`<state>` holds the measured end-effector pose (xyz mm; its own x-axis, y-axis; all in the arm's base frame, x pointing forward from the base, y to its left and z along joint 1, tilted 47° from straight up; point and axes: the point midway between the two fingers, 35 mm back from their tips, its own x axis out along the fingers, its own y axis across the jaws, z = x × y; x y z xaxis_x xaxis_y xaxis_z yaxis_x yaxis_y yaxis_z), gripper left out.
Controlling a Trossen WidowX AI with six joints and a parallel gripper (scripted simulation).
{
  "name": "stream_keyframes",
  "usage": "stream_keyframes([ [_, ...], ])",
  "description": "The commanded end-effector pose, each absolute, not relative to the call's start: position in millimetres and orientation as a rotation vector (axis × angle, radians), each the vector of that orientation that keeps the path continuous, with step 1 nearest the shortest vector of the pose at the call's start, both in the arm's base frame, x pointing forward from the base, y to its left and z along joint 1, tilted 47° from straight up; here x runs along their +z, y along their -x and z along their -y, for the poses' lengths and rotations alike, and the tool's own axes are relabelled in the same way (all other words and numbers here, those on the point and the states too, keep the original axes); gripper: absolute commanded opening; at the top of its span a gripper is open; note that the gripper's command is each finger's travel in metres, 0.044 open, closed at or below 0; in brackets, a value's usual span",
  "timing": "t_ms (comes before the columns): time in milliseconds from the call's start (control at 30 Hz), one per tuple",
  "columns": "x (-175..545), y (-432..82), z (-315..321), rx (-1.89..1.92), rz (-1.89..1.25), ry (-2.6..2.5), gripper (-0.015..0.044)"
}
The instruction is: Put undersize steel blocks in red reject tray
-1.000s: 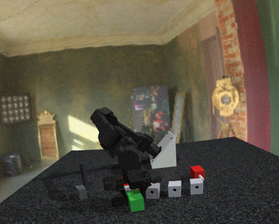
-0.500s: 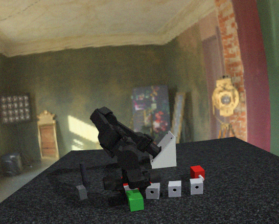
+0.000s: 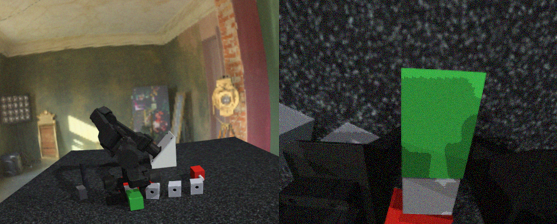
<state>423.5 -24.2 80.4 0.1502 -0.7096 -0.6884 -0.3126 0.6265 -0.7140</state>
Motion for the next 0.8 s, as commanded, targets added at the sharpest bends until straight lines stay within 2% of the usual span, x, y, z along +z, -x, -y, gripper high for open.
stream_keyframes([
  [0, 84.8, -422.6, 21.5, -0.348, -1.430, 0.922, 0.0000],
  [767, 82.0, -423.0, 24.1, -0.351, -1.433, 0.919, 0.0000],
])
